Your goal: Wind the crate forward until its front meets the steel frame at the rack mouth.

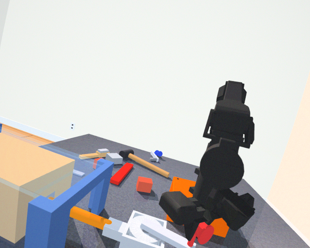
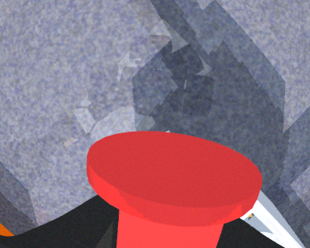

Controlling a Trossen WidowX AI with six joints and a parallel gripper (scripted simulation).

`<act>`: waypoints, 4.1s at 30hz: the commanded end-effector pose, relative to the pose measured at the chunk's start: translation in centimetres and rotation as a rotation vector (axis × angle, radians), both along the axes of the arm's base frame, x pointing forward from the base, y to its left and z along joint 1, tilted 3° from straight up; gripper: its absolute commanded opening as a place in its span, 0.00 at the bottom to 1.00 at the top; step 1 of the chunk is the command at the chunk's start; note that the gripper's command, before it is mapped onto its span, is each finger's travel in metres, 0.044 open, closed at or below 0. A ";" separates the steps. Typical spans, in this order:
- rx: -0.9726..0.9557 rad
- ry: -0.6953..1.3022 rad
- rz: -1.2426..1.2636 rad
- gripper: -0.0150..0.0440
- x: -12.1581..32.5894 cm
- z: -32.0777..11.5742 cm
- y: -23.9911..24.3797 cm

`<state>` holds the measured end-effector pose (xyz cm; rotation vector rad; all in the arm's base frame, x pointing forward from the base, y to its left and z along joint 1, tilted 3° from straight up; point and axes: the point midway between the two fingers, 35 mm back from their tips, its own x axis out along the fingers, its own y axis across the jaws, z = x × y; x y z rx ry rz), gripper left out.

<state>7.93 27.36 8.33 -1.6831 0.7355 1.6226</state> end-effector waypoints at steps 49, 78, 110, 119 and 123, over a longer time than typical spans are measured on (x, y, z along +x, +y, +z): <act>-0.034 0.005 -0.004 0.25 1.7 -0.5 -8.1; -0.036 0.003 -0.004 0.25 4.2 -0.4 -10.5; -0.037 0.000 -0.004 0.25 7.8 -0.2 -12.0; -0.038 -0.001 -0.004 0.25 8.9 -0.1 -12.2; -0.038 -0.001 -0.004 0.25 9.3 -0.1 -12.2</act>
